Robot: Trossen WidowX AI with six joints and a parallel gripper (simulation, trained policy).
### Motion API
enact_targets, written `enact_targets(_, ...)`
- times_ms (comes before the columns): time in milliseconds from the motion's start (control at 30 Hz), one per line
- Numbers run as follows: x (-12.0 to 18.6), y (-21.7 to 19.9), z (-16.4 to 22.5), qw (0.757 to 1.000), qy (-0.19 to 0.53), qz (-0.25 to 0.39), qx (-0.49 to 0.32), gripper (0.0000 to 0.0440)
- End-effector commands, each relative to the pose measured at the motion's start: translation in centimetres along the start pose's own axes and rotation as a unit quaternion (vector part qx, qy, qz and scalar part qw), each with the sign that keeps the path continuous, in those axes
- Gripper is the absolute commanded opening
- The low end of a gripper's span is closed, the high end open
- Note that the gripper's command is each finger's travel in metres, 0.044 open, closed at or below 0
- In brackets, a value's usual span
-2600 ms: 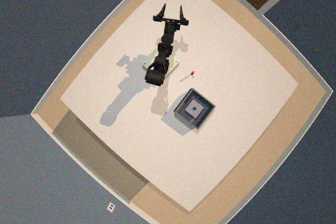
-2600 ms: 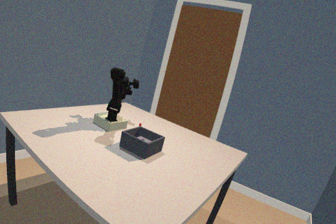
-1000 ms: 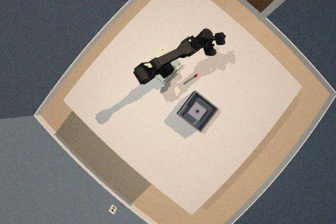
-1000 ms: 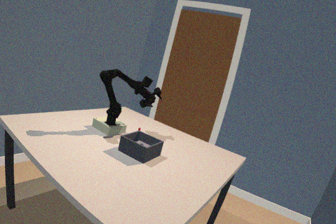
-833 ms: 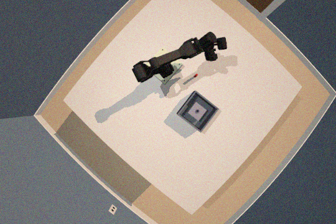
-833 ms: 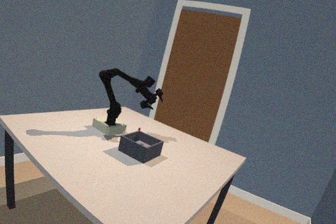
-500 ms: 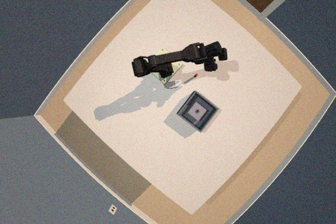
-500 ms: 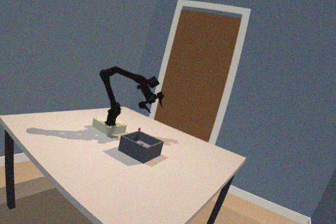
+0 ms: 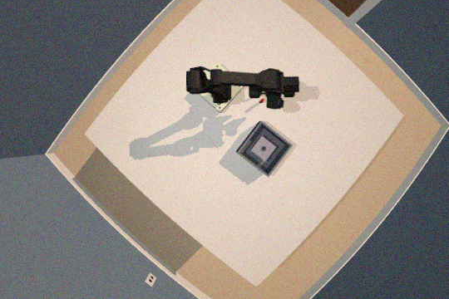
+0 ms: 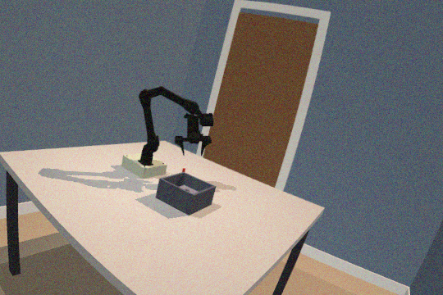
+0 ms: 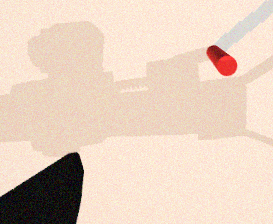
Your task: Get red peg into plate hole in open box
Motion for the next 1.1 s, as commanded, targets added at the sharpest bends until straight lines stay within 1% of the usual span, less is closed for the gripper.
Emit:
enact_targets(0,-0.8,-0.7,-0.5,0.999,0.009,0.041,-0.004,0.0440)
enact_targets(233,-2.4,-1.6,-1.1,0.995,0.019,0.094,-0.009,0.0440)
enact_targets(500,-4.5,-2.1,-1.4,0.992,0.027,0.126,-0.008,0.0440)
enact_targets(733,-7.0,-2.6,-1.4,0.990,0.025,0.141,-0.005,0.0440)
enact_targets(1067,-11.0,-3.4,-1.6,0.990,0.012,0.144,0.001,0.0440)
Point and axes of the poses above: the point midway between the two fingers, 35 mm back from their tips, its own x axis back along the fingers, its own y axis across the jaws, z = x × y, the point moved 3 cm from there along x, back along the fingers, and after that the axes turned 5 degrees about x, right-handed, at the moved point
